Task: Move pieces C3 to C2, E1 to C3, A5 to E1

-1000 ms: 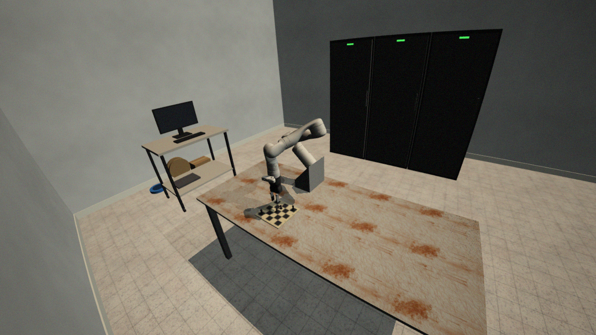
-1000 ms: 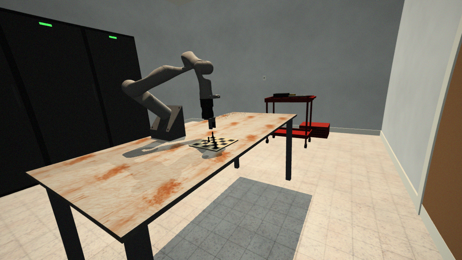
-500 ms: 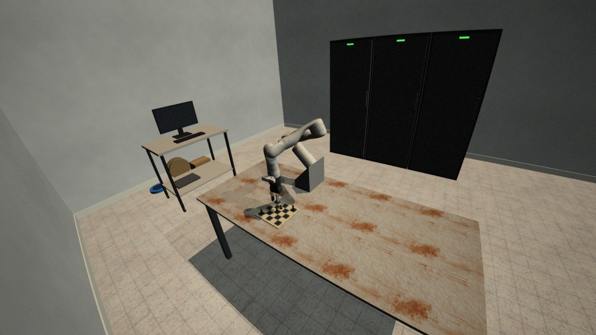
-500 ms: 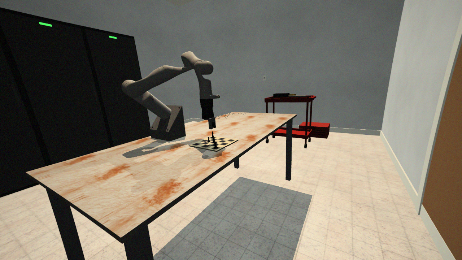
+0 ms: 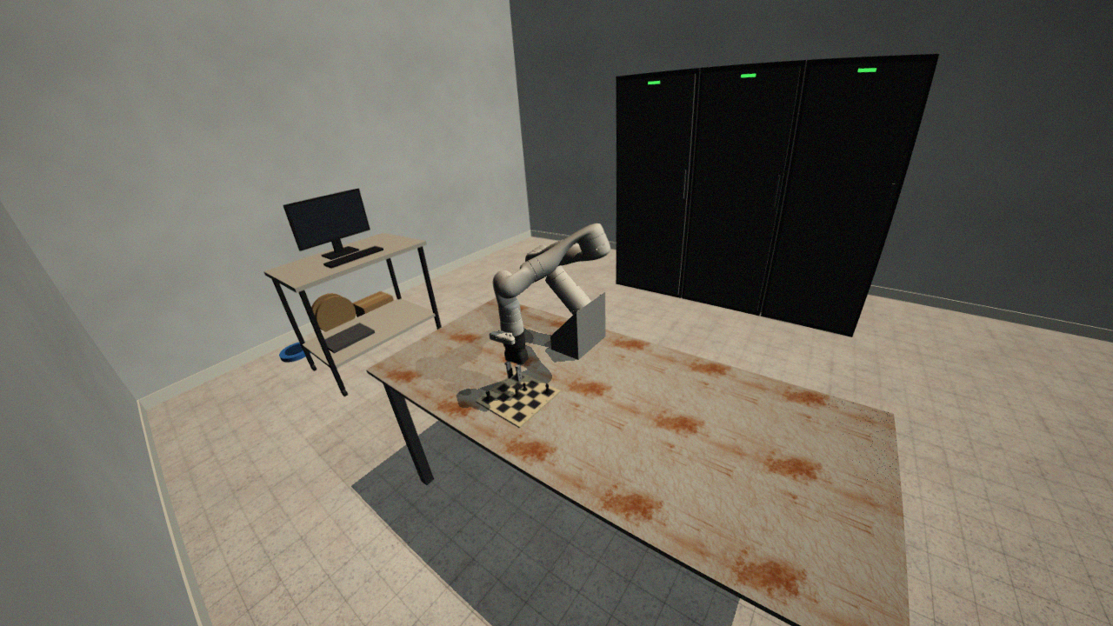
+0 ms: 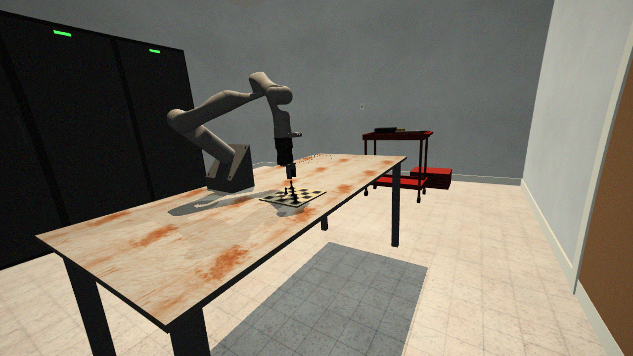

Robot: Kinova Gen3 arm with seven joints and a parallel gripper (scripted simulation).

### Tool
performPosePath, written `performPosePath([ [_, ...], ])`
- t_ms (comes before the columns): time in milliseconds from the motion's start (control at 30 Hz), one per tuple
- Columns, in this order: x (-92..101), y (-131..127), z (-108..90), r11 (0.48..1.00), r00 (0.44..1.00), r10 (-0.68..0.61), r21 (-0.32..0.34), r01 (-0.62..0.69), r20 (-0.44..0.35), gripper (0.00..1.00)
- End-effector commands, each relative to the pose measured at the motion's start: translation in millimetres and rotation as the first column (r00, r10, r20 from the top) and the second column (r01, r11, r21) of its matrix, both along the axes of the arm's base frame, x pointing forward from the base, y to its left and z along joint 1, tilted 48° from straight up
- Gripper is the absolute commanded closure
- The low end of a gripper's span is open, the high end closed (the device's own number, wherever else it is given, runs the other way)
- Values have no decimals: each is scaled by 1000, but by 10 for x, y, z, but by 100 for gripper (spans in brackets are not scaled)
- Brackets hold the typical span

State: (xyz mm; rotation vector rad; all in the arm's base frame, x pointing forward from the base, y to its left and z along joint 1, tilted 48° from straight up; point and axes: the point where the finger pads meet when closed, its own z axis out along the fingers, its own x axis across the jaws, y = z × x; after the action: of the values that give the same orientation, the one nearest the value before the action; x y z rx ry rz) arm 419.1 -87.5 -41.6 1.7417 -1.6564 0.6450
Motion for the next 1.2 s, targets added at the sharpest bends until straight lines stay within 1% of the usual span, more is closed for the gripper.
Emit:
performPosePath([
  [0,2,-57,-41,1000,1000,-2,0,2,6,32],
  [667,-11,-247,-222,1000,1000,-1,0,1,6,32],
  [1167,-14,-298,-272,1000,1000,-1,0,1,6,32],
])
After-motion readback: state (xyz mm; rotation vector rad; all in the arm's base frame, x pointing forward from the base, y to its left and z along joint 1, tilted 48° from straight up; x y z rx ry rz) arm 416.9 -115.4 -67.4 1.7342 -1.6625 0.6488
